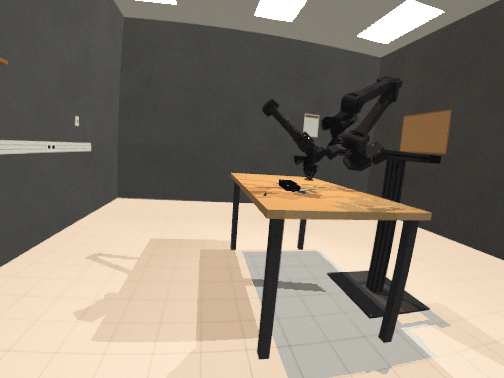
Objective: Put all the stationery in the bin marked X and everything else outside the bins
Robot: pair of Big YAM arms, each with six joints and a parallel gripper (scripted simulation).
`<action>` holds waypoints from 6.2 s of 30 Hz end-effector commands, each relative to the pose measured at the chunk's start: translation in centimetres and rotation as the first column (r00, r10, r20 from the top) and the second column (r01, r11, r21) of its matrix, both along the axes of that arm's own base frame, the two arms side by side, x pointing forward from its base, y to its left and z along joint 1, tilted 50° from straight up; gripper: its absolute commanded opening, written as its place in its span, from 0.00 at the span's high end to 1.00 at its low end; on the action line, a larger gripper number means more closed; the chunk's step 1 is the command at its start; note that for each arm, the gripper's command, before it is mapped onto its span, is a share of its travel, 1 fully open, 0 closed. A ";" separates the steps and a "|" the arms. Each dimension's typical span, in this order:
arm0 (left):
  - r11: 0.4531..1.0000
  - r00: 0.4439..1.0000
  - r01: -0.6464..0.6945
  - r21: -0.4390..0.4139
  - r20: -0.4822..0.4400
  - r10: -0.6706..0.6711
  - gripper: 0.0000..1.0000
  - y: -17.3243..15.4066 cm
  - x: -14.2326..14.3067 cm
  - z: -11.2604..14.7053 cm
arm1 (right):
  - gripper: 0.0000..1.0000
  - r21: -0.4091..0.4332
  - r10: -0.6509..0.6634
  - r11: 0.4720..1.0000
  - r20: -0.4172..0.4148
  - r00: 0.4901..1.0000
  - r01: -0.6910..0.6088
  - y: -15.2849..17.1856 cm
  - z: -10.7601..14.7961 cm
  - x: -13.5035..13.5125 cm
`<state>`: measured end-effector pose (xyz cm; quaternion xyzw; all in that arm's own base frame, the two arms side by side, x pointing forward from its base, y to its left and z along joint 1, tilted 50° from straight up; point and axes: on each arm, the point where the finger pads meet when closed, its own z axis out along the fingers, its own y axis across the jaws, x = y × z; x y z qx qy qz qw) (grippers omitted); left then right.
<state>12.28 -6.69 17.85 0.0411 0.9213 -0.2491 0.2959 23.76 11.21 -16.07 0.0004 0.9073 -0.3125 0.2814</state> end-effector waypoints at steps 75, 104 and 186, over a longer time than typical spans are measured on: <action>1.000 1.000 -0.021 -0.014 -0.015 0.021 0.00 -0.1 -0.2 -0.1 | 0.66 0.040 -0.044 0.998 0.040 0.998 0.042 0.4 4.7 6.2; 1.000 1.000 -0.021 -0.014 -0.015 0.021 0.00 -0.1 -0.2 -0.1 | 0.66 0.040 -0.015 0.999 0.040 0.999 0.014 1.0 7.0 9.2; 1.000 1.000 -0.021 -0.014 -0.015 0.021 0.00 -0.1 -0.2 -0.1 | 0.55 0.042 -0.022 0.999 0.047 0.999 0.020 -0.6 6.5 10.7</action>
